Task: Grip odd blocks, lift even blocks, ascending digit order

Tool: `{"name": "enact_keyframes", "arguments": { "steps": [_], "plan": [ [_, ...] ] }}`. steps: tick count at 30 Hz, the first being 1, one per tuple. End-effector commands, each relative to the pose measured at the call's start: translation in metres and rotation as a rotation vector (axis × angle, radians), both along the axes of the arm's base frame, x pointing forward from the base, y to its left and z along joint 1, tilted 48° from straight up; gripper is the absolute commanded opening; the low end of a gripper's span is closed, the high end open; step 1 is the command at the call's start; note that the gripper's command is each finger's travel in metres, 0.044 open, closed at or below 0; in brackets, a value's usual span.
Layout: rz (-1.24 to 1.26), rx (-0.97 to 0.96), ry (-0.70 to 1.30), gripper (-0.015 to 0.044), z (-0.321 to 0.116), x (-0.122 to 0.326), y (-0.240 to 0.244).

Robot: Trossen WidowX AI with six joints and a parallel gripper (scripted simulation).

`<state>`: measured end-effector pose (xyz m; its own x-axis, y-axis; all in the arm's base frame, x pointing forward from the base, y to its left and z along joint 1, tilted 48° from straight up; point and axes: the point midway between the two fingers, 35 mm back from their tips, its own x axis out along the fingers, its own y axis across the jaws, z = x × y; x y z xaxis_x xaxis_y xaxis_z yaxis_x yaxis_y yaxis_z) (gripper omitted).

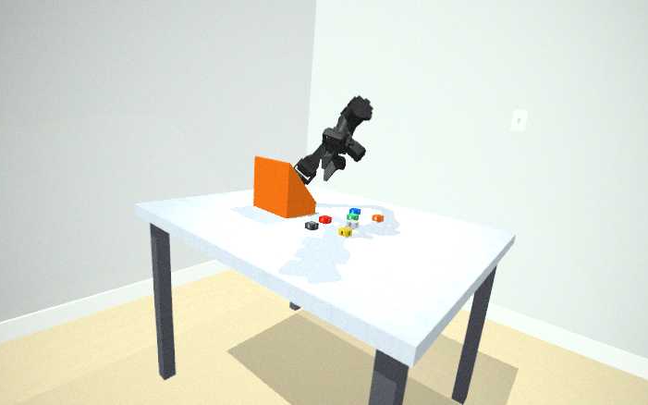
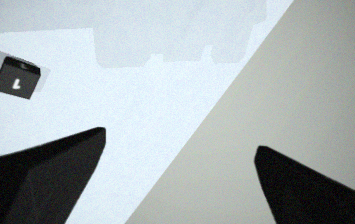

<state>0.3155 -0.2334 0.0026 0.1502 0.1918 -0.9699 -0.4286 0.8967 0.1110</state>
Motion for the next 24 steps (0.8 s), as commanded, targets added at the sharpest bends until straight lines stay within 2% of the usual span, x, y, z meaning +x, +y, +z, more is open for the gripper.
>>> {"name": "enact_keyframes", "arguments": {
  "steps": [1, 3, 5, 24],
  "plan": [
    [-0.204, 0.43, 0.166, 0.04, -0.02, -0.054, 0.053],
    [-0.308, 0.607, 0.235, 0.04, -0.018, -0.071, 0.073],
    [-0.338, 0.656, 0.254, 0.04, -0.016, -0.075, 0.079],
    [-0.338, 0.656, 0.254, 0.04, -0.016, -0.075, 0.079]
  ]
}}
